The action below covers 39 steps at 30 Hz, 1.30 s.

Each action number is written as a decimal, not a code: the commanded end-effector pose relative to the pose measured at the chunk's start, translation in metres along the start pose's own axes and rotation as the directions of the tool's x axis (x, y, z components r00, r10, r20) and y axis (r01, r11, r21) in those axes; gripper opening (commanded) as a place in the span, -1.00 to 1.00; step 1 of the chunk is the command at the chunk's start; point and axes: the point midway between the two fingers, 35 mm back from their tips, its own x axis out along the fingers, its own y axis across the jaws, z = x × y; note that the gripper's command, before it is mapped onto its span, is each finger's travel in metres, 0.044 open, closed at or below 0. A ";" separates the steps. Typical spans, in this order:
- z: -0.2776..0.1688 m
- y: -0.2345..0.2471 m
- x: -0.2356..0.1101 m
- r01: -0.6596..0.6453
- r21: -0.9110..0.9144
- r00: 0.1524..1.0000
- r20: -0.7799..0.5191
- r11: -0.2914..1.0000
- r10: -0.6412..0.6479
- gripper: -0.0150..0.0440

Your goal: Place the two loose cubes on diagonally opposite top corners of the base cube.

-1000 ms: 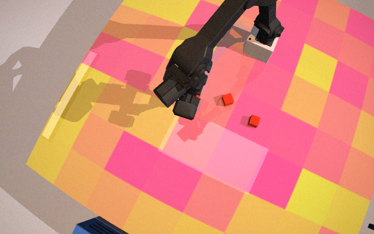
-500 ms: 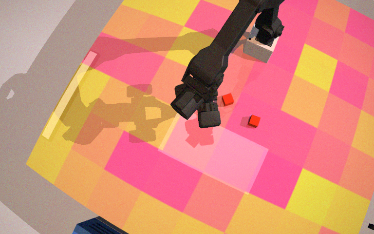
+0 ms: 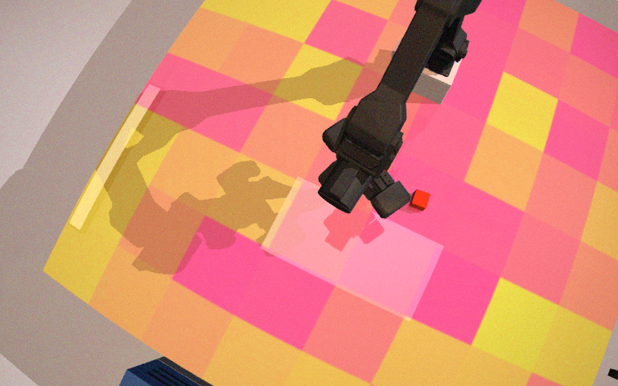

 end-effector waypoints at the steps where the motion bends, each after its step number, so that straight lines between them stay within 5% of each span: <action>1: -0.009 0.008 0.000 0.003 -0.132 1.000 0.007 0.991 -0.002 -0.14; 18: -0.046 0.043 0.012 0.002 -0.643 1.000 0.004 0.766 0.001 -0.14; 39: -0.097 0.075 0.025 0.000 -0.984 1.000 0.001 0.179 0.003 -0.14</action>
